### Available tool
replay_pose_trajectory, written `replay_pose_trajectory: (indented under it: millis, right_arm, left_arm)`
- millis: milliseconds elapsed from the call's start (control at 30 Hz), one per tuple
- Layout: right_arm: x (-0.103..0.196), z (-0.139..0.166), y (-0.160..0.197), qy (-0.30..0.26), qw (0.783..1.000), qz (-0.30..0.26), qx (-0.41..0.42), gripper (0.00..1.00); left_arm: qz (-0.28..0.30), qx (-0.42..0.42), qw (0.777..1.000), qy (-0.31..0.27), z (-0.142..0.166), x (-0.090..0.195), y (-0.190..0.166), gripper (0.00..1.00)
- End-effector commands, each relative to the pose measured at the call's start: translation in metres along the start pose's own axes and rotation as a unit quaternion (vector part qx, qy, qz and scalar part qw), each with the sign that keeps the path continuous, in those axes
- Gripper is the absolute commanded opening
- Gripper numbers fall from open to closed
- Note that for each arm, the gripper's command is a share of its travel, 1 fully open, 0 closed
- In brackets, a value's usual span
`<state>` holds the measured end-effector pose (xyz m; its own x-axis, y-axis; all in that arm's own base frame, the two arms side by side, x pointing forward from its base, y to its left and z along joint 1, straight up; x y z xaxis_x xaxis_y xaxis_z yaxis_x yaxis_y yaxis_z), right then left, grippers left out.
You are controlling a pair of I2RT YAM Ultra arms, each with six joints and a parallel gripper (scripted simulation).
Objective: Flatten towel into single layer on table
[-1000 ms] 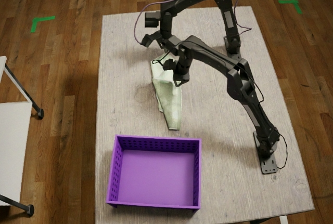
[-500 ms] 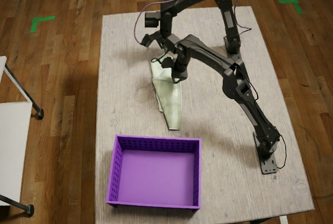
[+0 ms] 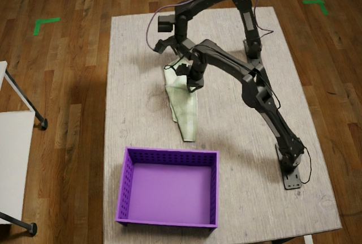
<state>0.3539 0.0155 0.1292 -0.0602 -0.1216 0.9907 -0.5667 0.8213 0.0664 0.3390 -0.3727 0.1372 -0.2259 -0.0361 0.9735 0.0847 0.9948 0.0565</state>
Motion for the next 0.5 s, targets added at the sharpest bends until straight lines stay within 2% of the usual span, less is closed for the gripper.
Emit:
replay_pose_trajectory:
  millis: [0, 167, 233, 267, 300, 333, 467]
  right_arm:
    - [-0.015, 0.003, -0.007, -0.006, 1.000, -0.001, -0.002, 0.34]
    - [-0.034, 0.006, -0.010, -0.006, 1.000, -0.002, -0.001, 0.34]
    - [-0.034, 0.006, -0.010, -0.006, 1.000, -0.002, -0.001, 0.34]
    - [-0.015, -0.006, -0.009, -0.033, 0.999, 0.017, 0.010, 0.34]
    - [-0.020, -0.005, -0.010, -0.028, 0.999, 0.013, 0.009, 0.34]
    - [-0.038, 0.002, -0.002, -0.005, 1.000, -0.002, 0.001, 0.34]
    - [-0.039, 0.002, -0.001, -0.006, 1.000, -0.003, 0.001, 0.34]
  left_arm:
    - [0.003, 0.006, 1.000, -0.013, -0.002, -0.003, 0.004, 0.34]
    - [0.002, 0.004, 1.000, 0.000, 0.008, -0.030, 0.000, 0.34]
    - [0.002, 0.004, 1.000, 0.000, 0.008, -0.030, 0.000, 0.34]
    - [0.004, 0.004, 1.000, -0.002, 0.007, -0.028, 0.000, 0.34]
    - [0.004, 0.004, 1.000, -0.002, 0.007, -0.028, 0.000, 0.34]
    - [-0.007, 0.001, 1.000, 0.002, 0.010, -0.041, -0.001, 0.34]
    - [-0.001, 0.003, 1.000, -0.003, 0.004, -0.038, 0.000, 0.34]
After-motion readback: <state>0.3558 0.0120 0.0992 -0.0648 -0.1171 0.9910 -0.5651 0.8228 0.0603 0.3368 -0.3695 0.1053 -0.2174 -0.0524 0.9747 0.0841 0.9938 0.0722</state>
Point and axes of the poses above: on each arm, the point where the finger pads meet when closed, its own x axis back along the fingers, its own y axis across the jaws, z = x × y, the point moved 9 cm from there along x, back along the fingers, and after that the axes turned 2 degrees about -x, right-handed, at the moved point
